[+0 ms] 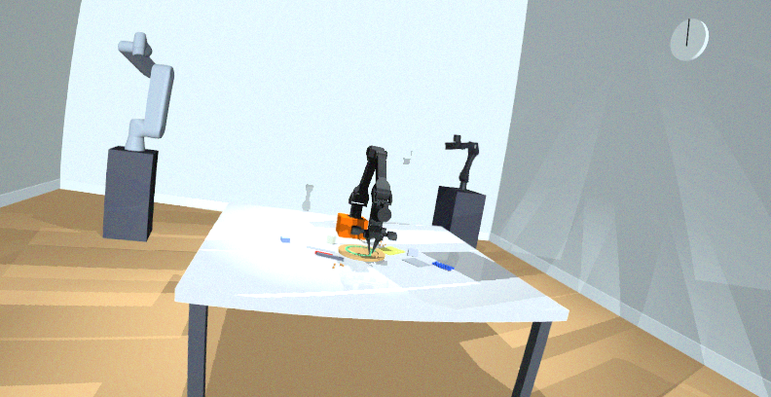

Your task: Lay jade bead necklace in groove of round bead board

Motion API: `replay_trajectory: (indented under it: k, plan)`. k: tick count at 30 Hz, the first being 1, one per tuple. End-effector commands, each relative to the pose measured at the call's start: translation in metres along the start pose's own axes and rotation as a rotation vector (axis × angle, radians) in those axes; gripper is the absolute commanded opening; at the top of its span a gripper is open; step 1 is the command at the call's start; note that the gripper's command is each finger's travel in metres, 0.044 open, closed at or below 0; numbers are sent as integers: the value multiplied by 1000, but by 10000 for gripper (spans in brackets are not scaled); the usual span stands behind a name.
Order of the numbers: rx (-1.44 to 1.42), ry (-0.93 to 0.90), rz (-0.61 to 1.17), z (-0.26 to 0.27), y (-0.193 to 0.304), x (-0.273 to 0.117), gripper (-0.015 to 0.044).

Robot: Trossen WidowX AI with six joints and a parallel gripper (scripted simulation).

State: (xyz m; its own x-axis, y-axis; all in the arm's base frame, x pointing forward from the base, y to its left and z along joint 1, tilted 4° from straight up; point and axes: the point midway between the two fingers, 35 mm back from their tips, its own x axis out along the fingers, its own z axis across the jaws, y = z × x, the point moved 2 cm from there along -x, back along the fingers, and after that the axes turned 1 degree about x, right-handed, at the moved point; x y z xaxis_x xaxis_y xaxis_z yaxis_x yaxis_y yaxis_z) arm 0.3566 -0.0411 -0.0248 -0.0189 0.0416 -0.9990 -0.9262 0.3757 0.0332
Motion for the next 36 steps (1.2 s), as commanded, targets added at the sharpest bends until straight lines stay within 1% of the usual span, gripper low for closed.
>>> replay_trajectory:
  k: [1,12,23,36]
  plan:
    - [1,-3,0,7,-2,0,0]
    - [1,-3,0,8,-2,8,0]
    - [1,-3,0,8,-2,8,0]
    - [-4,-2,-9,8,-4,4,341]
